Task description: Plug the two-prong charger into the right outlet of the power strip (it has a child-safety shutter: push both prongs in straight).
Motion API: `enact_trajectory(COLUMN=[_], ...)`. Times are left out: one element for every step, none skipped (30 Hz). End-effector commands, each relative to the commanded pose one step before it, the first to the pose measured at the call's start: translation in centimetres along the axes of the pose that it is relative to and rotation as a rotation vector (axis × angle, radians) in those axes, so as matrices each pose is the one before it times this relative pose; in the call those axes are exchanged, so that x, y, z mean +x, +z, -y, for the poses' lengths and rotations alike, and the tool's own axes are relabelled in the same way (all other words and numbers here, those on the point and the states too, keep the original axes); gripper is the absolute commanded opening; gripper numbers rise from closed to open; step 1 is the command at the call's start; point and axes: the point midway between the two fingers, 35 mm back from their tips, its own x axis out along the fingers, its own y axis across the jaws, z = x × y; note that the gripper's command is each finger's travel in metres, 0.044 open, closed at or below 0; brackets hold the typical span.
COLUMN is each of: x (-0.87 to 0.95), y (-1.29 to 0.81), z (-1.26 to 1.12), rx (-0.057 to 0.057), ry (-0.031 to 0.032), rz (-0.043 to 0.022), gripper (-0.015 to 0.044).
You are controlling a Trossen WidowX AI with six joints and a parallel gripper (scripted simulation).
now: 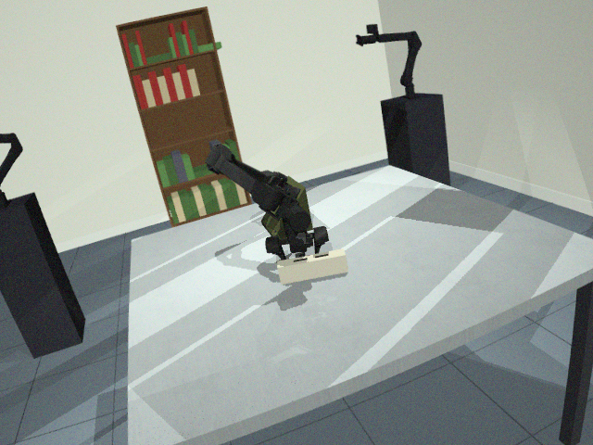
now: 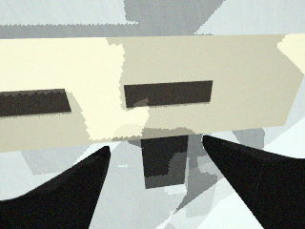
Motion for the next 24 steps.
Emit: enact_trajectory(x=[-0.004,0.001,0.000,0.001,0.002,0.003,0.004,0.005,0.006,0.006,0.006,0.007,0.007,0.007,0.007,0.007,0.007,0.007,0.007,0.008,0.008,0.008,0.008,0.008], y=[-0.254,-0.015,-0.005,-0.018,-0.034,-0.052,-0.069,-0.086,-0.101,-0.106,-0.107,-0.107,-0.107,-0.107,-0.108,-0.108,-0.108,-0.108,-0.108,-0.109,-0.109,-0.109,-0.109,-0.109], z=[0.104,0.000,0.000,-0.001,-0.002,-0.003,-0.004,-0.004,-0.005,-0.005,-0.005,-0.005,-0.005,-0.005,-0.005,-0.005,-0.005,-0.005,-0.004,-0.004,-0.004,-0.004,-0.004,-0.004], rx=[0.0049,0.0002,0.0001,0.0000,0.0000,0.0000,0.0000,0.0000,0.0000,0.0000,0.0000,0.0000,0.0000,0.0000,0.0000,0.0000,0.0000,0.0000,-0.0001,-0.0001,-0.0001,-0.0001,-0.0001,-0.0001], ry=[-0.00327,-0.00001,0.00000,0.00000,0.00000,0.00000,0.00001,0.00001,0.00001,0.00001,0.00001,0.00001,0.00001,0.00001,0.00000,0.00000,0.00000,0.00000,0.00000,0.00000,0.00000,0.00000,0.00000,0.00000], rz=[0.00281,0.00025,0.00008,-0.00001,-0.00002,-0.00003,-0.00003,-0.00004,-0.00005,-0.00005,-0.00005,-0.00005,-0.00005,-0.00005,-0.00005,-0.00005,-0.00005,-0.00005,-0.00005,-0.00005,-0.00005,-0.00005,-0.00005,-0.00005], gripper=[0.0440,0.0440,0.0440,0.0440,0.0440,0.0440,0.0440,0.0440,0.0440,0.0440,0.0440,0.0440,0.0440,0.0440,0.0440,0.0440,0.0440,0.0440,0.0440,0.0440,0.0440,0.0440,0.0440,0.0440])
